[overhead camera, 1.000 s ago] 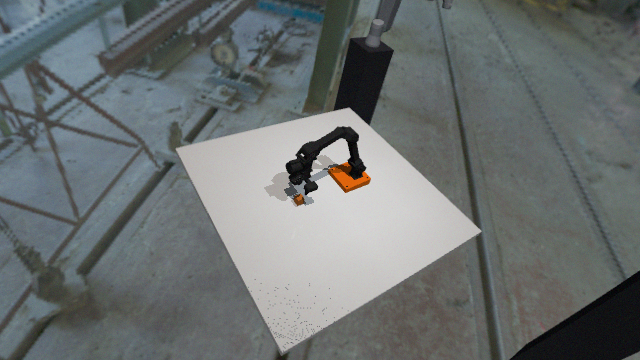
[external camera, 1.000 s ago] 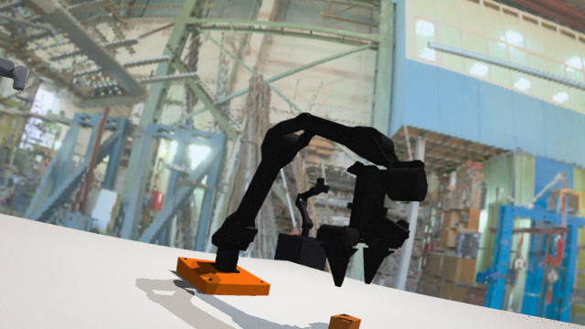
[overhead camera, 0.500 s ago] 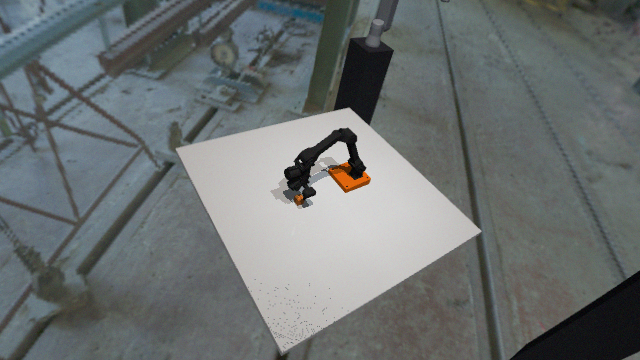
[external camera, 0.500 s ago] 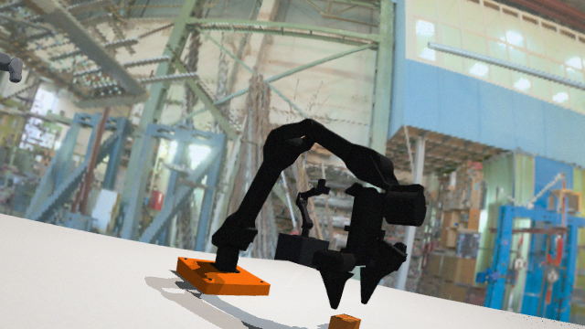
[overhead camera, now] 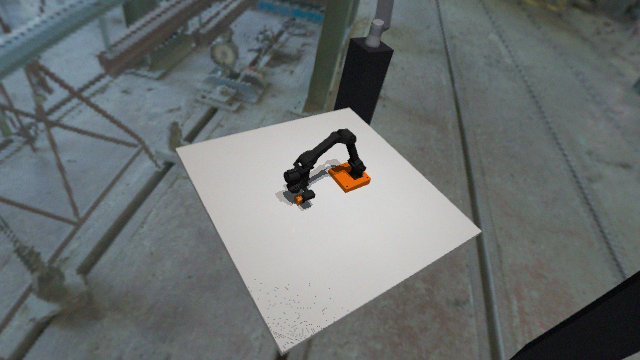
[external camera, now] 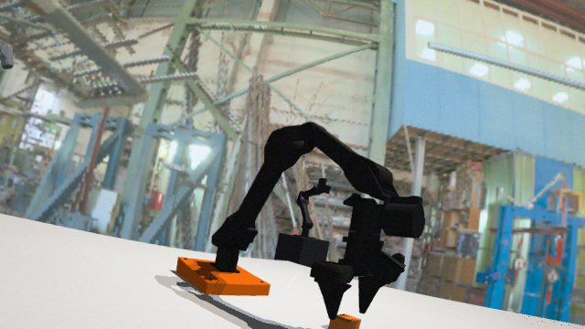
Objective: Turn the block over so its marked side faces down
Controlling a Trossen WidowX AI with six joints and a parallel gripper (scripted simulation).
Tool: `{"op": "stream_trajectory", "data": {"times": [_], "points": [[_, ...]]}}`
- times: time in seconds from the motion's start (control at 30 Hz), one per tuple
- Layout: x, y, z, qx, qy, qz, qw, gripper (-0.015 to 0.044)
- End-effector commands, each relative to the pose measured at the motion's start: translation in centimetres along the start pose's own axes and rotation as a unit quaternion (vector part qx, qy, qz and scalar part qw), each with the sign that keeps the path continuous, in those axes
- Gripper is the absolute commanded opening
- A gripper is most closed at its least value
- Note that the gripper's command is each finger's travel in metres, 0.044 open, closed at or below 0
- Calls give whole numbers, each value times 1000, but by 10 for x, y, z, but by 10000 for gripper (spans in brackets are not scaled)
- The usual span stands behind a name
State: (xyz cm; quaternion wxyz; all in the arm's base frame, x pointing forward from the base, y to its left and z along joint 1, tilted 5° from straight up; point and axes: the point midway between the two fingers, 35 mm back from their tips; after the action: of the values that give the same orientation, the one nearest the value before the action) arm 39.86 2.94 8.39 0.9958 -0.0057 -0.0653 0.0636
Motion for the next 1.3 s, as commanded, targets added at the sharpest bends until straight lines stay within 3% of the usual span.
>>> {"op": "stream_trajectory", "data": {"times": [0.0, 0.27, 0.6, 1.17, 1.27], "points": [[-3, 1, -11, 2, 6, 0, 1000, 440], [-3, 1, -22, 2, 6, 0, 1000, 440], [-3, 1, -22, 2, 6, 0, 1000, 177], [-3, 1, -22, 2, 6, 0, 1000, 64], [-3, 1, -10, 2, 6, 0, 1000, 0]]}}
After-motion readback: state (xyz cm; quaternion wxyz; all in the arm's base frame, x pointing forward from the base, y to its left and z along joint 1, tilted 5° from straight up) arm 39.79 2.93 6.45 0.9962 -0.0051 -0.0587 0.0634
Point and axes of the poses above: the point midway between the two fingers, 35 mm back from their tips, its own z axis back along the fingers, its own y axis across the jaws, x = y × z, and after that the axes turned 5 degrees about z, right-handed
